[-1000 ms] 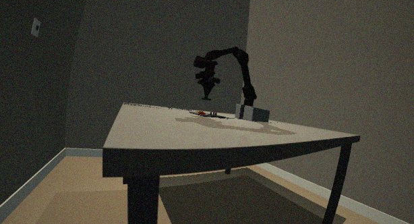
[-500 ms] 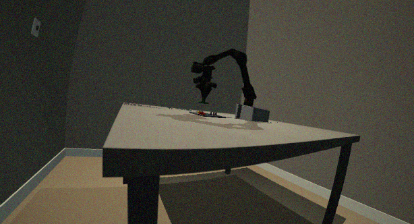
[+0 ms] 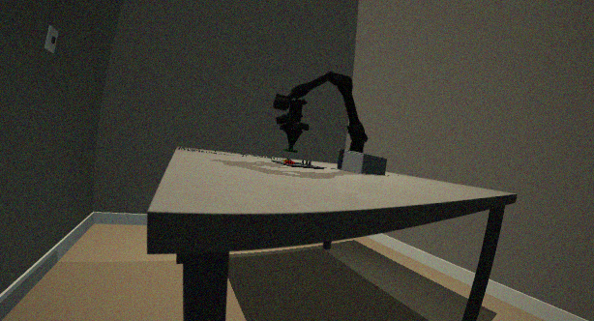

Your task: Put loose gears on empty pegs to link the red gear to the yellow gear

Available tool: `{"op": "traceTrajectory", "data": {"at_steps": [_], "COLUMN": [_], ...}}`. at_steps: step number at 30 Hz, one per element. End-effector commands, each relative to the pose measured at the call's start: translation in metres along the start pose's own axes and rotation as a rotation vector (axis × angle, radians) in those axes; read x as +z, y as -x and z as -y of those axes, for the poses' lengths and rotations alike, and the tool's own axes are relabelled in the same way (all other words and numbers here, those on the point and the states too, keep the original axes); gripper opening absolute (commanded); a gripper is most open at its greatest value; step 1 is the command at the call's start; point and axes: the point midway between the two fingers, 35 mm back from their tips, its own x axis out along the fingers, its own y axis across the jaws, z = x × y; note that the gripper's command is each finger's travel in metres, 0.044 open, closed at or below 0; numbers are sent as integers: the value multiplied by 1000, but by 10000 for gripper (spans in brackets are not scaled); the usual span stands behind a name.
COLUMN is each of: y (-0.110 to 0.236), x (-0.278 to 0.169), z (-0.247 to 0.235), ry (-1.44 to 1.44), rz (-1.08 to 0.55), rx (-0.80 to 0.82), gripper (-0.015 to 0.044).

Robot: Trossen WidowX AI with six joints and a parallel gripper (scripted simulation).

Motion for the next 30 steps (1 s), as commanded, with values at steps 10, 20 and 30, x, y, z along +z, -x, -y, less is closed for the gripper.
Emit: {"op": "traceTrajectory", "data": {"at_steps": [10, 20, 30], "y": [2, -1, -14], "x": [-1, 0, -1], "z": [1, 1, 1], "ry": [8, 27, 136], "rz": [-2, -2, -2], "rx": [-4, -4, -4], "gripper": [0, 0, 0]}}
